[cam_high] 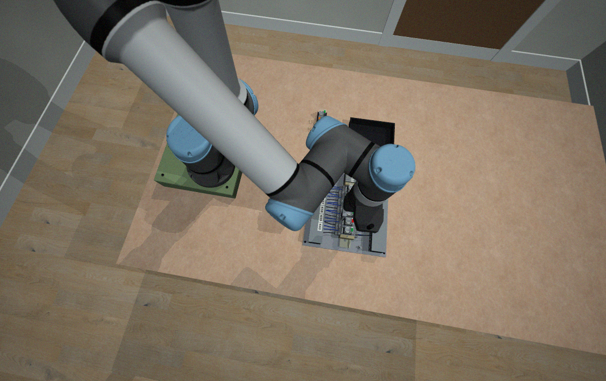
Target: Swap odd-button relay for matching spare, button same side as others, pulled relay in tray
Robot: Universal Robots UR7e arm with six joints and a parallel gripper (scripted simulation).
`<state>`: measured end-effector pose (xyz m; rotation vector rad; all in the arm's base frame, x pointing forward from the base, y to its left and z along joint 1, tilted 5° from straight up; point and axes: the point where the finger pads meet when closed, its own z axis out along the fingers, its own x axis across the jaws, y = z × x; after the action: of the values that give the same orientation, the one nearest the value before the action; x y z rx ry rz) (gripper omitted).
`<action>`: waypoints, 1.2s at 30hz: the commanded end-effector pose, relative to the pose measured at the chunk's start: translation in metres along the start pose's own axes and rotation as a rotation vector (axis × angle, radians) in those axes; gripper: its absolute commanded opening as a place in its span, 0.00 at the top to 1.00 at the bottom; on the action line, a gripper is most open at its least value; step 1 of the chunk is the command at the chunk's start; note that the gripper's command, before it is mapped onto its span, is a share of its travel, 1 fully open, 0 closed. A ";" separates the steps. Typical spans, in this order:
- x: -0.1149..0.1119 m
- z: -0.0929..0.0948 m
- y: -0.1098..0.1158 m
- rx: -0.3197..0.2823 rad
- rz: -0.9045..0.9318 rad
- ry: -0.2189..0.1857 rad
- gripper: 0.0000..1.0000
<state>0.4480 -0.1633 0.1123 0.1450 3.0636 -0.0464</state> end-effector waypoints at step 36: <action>-0.003 0.002 -0.002 0.003 -0.001 -0.006 0.00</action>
<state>0.4505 -0.1657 0.1096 0.1436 3.0590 -0.0499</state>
